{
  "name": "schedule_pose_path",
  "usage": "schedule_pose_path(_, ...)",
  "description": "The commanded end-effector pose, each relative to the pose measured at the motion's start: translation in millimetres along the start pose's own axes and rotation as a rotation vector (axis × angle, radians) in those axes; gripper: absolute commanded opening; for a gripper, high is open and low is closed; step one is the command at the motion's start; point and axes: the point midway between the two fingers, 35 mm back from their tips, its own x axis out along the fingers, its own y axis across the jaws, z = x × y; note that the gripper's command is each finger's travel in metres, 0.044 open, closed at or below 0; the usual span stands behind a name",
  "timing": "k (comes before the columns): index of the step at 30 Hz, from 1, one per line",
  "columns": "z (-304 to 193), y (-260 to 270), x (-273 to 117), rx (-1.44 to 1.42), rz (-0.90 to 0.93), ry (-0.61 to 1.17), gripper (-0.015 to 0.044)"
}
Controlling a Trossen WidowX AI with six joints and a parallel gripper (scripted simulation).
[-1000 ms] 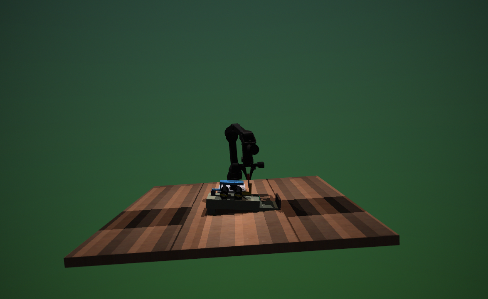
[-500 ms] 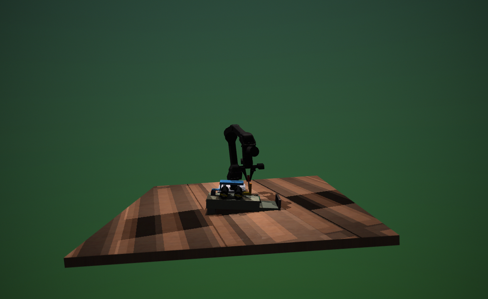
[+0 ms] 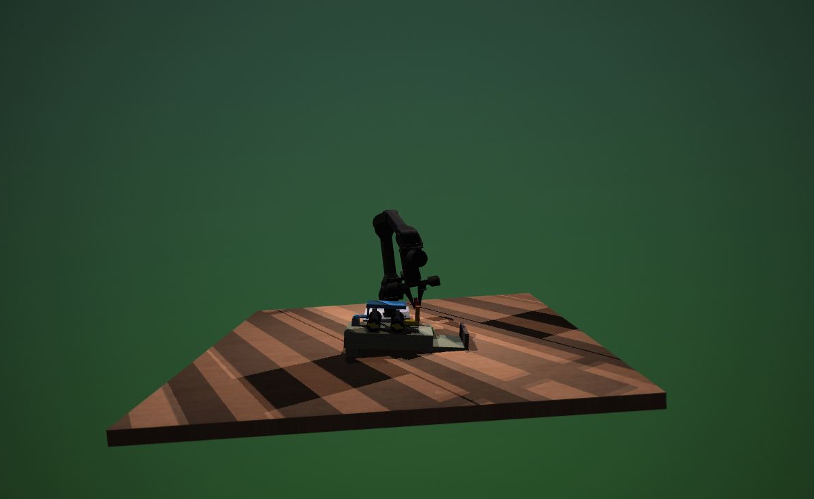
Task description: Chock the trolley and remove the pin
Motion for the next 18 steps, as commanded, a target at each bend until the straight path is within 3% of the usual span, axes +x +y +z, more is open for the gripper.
schedule_pose_path(1,0,-4,12,-0.007,-0.066,0.006,0.0)
schedule_pose_path(18,1,-21,51,-0.008,-0.078,0.006,0.0)
